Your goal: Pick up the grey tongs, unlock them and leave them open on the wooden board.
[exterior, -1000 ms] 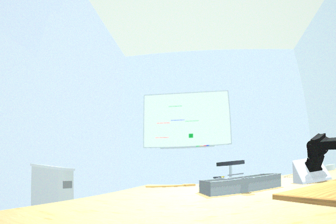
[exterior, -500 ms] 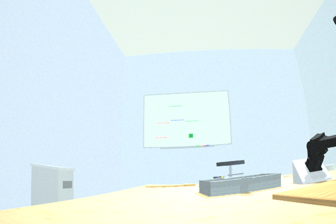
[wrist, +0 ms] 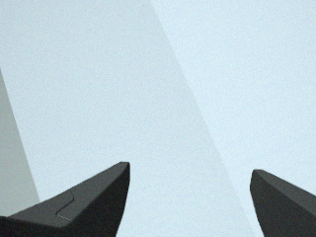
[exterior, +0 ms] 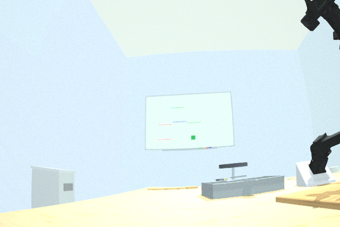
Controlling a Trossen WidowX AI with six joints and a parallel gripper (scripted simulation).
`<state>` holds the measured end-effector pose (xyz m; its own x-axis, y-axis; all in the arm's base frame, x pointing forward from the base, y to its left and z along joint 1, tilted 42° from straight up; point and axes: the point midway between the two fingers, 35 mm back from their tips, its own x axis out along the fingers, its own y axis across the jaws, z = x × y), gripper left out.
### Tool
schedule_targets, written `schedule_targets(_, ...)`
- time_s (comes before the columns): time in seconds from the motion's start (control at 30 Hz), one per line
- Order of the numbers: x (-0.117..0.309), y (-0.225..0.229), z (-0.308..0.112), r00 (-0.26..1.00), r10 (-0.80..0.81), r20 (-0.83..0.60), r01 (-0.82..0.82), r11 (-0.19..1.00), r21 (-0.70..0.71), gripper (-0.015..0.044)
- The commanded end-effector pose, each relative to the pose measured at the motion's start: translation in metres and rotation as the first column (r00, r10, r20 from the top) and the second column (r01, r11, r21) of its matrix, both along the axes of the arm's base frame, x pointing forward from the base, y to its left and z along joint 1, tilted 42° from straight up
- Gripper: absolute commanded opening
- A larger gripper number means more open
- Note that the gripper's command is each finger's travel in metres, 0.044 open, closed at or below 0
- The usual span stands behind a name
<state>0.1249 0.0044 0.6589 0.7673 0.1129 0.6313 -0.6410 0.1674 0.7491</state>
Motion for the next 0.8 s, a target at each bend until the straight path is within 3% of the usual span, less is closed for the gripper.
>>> schedule_targets(0.0,0.015,-0.022,-0.007,0.999,-0.026,-0.018,0.027,0.999,0.029,0.026)
schedule_targets(0.47,0.078,-0.083,-0.047,0.986,-0.049,-0.157,0.069,0.99,0.121,0.026)
schedule_targets(0.77,0.151,-0.14,-0.122,0.923,-0.006,-0.385,0.095,0.973,0.212,0.026)
